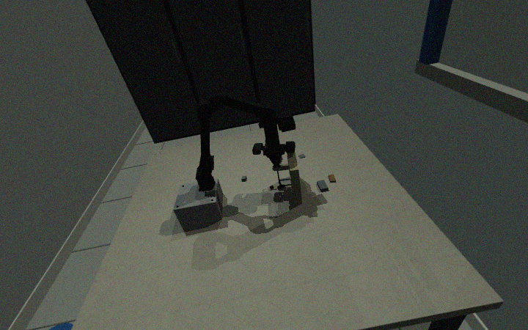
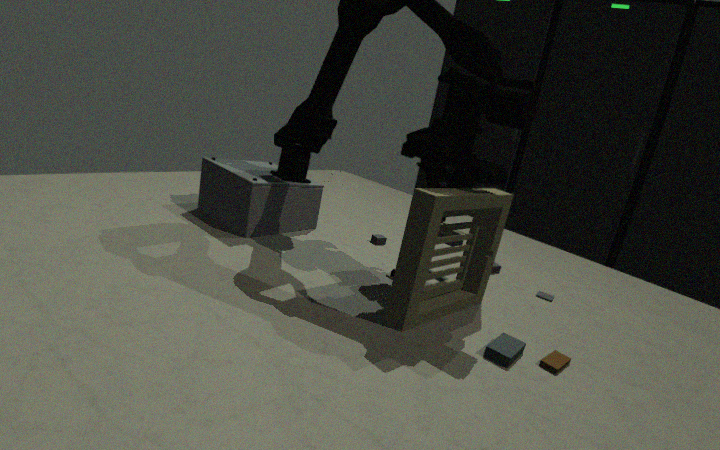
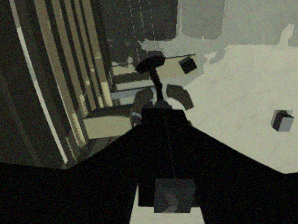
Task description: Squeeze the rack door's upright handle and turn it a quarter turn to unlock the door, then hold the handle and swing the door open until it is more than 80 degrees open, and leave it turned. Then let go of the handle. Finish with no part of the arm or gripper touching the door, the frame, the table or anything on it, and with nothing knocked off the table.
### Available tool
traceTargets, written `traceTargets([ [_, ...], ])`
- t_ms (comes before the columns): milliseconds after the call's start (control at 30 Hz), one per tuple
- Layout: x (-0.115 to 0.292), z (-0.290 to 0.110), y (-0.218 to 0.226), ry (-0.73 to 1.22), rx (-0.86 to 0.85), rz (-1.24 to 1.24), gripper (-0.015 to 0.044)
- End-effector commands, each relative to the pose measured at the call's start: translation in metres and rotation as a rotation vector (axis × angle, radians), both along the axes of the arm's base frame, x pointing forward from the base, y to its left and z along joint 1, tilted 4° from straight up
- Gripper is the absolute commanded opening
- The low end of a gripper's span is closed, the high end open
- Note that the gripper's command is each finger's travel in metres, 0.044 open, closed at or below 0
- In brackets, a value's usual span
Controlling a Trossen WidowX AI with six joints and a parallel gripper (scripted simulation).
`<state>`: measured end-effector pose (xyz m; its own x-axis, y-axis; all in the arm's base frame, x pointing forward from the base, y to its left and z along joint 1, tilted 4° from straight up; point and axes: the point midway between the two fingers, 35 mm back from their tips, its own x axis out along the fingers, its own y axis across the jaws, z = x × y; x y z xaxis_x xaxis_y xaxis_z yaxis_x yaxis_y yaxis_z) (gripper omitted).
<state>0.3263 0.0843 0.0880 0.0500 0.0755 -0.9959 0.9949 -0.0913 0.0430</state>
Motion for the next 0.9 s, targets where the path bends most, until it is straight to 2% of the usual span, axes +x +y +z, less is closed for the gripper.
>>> traceTargets([
  [0,0.0,0.0,-0.001,0.0,-0.004,-0.002,0.0068],
  [233,0.0,0.0,-0.001,0.0,-0.004,-0.002,0.0022],
  [400,-0.001,-0.001,-0.001,-0.002,-0.005,0.028,0.0022],
  [867,-0.01,-0.001,-0.007,-0.022,-0.02,0.311,0.0022],
])
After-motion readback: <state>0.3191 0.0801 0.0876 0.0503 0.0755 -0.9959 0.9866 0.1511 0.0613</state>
